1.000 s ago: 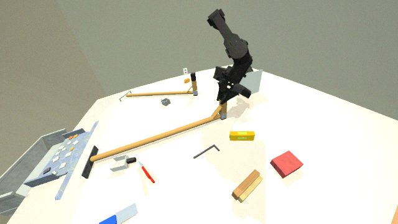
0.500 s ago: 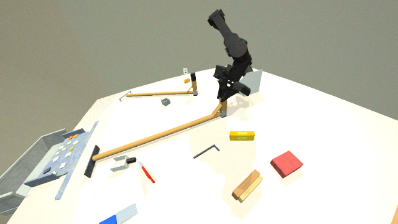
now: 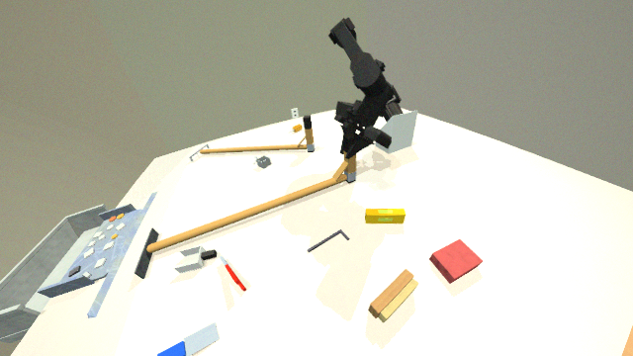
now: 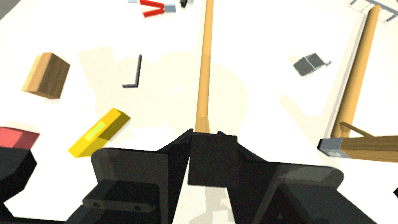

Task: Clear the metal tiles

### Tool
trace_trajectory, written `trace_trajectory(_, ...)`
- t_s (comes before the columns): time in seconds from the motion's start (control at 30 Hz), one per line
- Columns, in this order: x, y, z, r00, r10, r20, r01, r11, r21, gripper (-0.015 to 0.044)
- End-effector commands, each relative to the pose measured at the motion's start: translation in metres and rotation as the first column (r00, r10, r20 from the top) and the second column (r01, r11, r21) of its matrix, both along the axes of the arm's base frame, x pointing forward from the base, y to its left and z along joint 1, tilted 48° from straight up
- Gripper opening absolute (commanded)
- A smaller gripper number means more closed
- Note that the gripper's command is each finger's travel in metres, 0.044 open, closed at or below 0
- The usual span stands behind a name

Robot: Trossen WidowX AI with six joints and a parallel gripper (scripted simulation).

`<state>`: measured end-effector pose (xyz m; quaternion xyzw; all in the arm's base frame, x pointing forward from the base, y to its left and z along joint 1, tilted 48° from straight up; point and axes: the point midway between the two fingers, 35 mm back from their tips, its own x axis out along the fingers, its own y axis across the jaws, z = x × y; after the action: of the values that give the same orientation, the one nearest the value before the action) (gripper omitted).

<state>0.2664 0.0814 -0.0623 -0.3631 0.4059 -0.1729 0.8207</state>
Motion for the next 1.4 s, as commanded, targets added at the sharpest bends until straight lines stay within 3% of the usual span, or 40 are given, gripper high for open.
trace_trajectory(0.0, 0.004, -0.001, 0.008, 1.000, -0.001, 0.013, 0.001, 1.000, 0.014, 0.0000)
trace_trajectory(1.37, 0.007, -0.037, 0.050, 1.000, -0.003, 0.000, 0.003, 1.000, 0.021, 0.0000)
